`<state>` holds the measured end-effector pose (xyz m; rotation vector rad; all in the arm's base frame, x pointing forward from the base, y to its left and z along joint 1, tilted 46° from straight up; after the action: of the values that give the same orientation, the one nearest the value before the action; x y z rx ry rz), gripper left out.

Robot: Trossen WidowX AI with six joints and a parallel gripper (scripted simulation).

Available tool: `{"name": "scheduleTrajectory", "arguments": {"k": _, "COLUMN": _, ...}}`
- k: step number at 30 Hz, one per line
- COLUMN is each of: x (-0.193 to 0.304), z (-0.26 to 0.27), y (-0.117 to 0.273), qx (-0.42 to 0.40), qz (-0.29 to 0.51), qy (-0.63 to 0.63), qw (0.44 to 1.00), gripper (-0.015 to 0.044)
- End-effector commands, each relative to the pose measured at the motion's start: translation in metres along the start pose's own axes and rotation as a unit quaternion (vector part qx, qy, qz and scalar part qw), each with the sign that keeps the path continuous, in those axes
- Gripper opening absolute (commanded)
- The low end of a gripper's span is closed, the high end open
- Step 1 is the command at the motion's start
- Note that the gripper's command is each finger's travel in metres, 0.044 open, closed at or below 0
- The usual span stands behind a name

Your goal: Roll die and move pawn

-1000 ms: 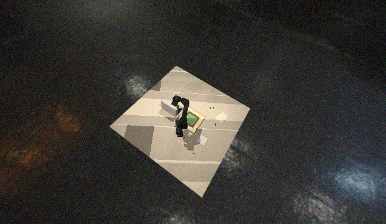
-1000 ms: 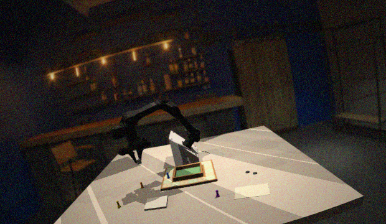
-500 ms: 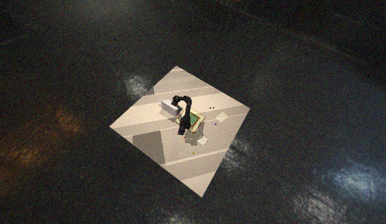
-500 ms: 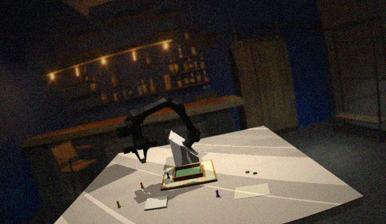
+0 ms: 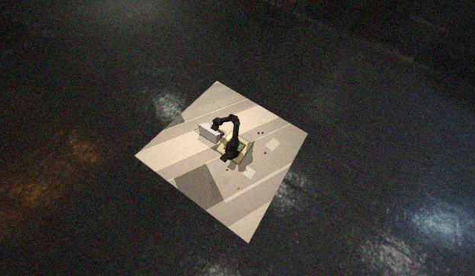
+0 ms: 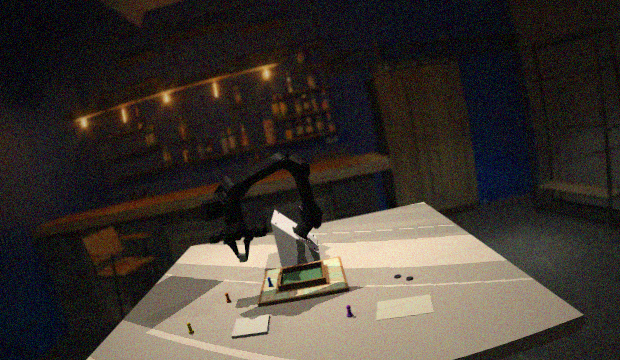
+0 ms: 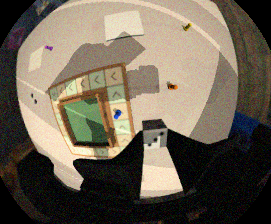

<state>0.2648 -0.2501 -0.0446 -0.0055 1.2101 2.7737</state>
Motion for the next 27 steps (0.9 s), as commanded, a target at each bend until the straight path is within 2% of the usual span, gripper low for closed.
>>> {"name": "scheduleTrajectory", "arguments": {"k": 1, "x": -0.003, "z": 0.013, "y": 0.0, "qx": 0.0, "qz": -0.004, "qy": -0.055, "qw": 0.998, "gripper": 0.0}}
{"name": "scheduleTrajectory", "arguments": {"k": 14, "x": -0.008, "z": 0.057, "y": -0.006, "qx": -0.003, "qz": -0.004, "qy": -0.242, "qw": 0.97, "gripper": 0.0}}
{"name": "scheduleTrajectory", "arguments": {"k": 27, "x": -0.006, "z": 0.101, "y": -0.014, "qx": -0.007, "qz": -0.002, "qy": -0.42, "qw": 0.907, "gripper": 0.0}}
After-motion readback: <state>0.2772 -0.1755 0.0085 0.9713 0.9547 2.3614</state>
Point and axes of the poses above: the point midway between the two fingers, 35 mm back from their tips, its own y axis back along the fingers, its own z axis across the jaws, x = y × z, the point moved 4 cm from there along y, back along the fingers, and after that the axes turned 4 degrees about y, right-handed, at the moved point
